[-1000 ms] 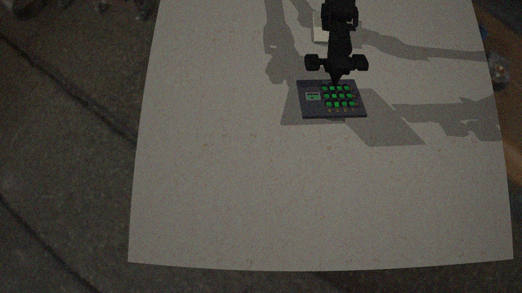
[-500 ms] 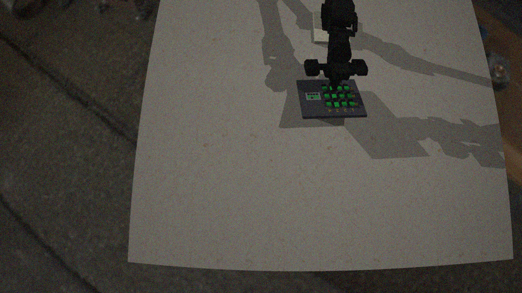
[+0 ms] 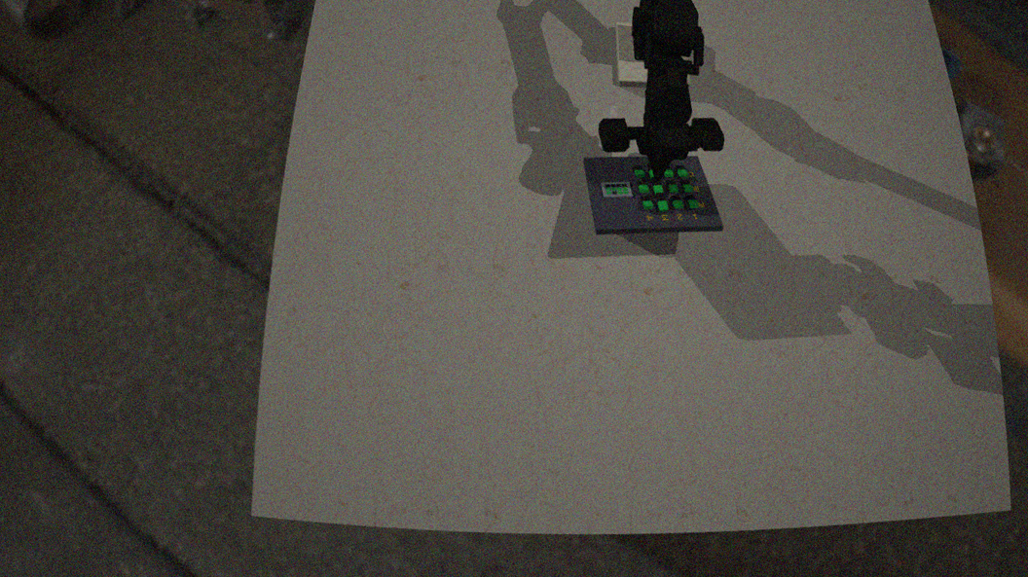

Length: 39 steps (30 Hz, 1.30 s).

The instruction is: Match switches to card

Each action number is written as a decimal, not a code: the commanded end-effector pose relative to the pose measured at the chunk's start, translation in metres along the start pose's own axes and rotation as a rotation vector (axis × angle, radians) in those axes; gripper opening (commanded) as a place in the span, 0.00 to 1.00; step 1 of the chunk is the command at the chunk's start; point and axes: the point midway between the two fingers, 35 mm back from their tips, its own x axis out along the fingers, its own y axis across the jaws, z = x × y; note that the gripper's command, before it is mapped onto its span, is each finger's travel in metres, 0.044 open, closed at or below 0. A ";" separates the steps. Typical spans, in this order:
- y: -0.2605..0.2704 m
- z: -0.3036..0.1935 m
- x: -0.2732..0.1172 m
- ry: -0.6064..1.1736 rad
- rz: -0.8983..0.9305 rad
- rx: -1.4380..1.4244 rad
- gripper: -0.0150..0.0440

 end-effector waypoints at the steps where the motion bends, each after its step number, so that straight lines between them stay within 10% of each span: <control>1: 0.000 -0.002 0.001 0.003 0.000 0.004 0.25; 39: 0.000 -0.002 0.005 0.003 0.000 0.004 0.25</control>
